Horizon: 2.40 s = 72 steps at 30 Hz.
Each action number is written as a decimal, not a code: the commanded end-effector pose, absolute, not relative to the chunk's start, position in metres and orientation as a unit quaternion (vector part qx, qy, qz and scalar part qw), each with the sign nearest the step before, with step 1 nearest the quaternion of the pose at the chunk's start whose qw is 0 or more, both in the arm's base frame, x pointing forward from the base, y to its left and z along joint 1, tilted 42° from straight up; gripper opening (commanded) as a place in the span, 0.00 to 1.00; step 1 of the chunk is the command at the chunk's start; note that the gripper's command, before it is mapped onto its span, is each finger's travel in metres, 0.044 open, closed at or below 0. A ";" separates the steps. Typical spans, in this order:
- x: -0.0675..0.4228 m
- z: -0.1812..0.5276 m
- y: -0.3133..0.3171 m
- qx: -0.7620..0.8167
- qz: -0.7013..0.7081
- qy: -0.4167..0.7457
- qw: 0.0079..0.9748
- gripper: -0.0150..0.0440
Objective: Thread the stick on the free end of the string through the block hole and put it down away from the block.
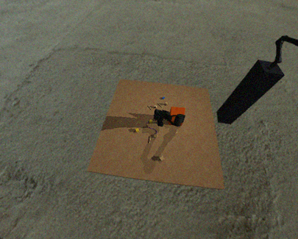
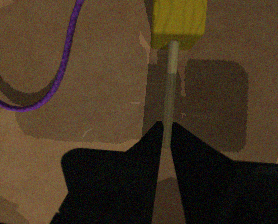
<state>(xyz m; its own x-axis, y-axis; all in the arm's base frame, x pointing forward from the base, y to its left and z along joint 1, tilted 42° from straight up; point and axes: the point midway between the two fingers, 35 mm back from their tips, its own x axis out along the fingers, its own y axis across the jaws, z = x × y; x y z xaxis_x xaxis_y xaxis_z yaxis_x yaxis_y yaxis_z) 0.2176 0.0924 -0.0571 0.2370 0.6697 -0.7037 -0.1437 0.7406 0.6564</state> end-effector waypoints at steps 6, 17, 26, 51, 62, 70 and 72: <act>0.206 -0.058 0.091 0.235 0.272 0.555 0.750 0.25; 0.196 -0.055 0.092 0.235 0.271 0.555 0.751 0.25; 0.188 -0.057 0.090 0.229 0.276 0.553 0.753 0.25; 0.177 -0.068 0.085 0.218 0.291 0.545 0.756 0.25; 0.178 -0.073 0.089 0.226 0.296 0.544 0.752 0.25; 0.178 -0.073 0.089 0.226 0.296 0.544 0.752 0.25; 0.178 -0.073 0.089 0.226 0.296 0.544 0.752 0.25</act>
<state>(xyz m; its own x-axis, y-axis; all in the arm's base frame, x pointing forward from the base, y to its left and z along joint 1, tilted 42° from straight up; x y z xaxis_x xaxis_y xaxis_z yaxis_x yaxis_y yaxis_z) 0.1780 0.0853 -0.0714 0.2450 0.6880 -0.6831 -0.1872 0.7249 0.6629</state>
